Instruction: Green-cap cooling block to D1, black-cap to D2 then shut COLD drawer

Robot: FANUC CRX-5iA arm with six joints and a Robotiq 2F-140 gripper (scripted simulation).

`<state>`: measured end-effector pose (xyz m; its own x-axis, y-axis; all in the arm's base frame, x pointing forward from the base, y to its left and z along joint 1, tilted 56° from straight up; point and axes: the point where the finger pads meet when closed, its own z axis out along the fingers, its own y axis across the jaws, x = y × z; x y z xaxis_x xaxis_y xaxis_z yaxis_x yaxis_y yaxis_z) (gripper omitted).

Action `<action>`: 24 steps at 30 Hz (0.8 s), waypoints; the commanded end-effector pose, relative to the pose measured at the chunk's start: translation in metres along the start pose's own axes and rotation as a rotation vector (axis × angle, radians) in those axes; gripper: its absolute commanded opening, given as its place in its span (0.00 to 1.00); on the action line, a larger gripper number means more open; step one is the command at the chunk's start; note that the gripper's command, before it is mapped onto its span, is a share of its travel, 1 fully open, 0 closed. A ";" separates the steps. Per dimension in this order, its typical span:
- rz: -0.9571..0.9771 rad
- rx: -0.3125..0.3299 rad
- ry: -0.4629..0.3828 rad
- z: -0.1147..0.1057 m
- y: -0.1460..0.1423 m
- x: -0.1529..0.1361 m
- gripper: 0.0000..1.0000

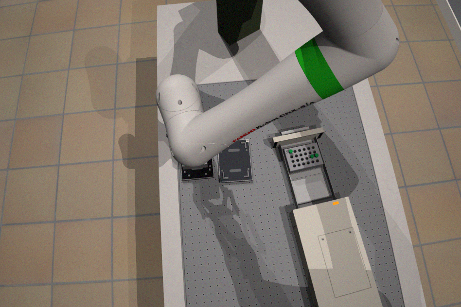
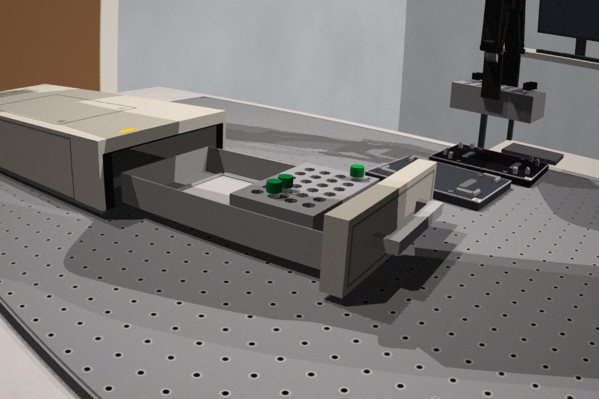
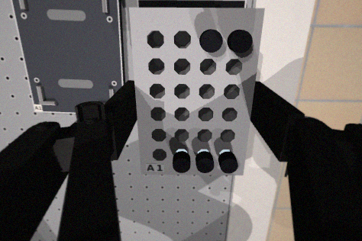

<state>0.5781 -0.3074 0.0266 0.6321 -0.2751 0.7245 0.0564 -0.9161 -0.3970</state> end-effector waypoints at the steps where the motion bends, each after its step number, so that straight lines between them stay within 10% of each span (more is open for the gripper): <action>1: -0.001 -0.002 0.001 0.005 0.001 0.001 0.10; 24: -0.001 -0.002 0.001 0.040 0.001 0.001 0.10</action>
<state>0.6087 -0.2964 0.0045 0.6318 -0.2750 0.7247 0.0563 -0.9162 -0.3968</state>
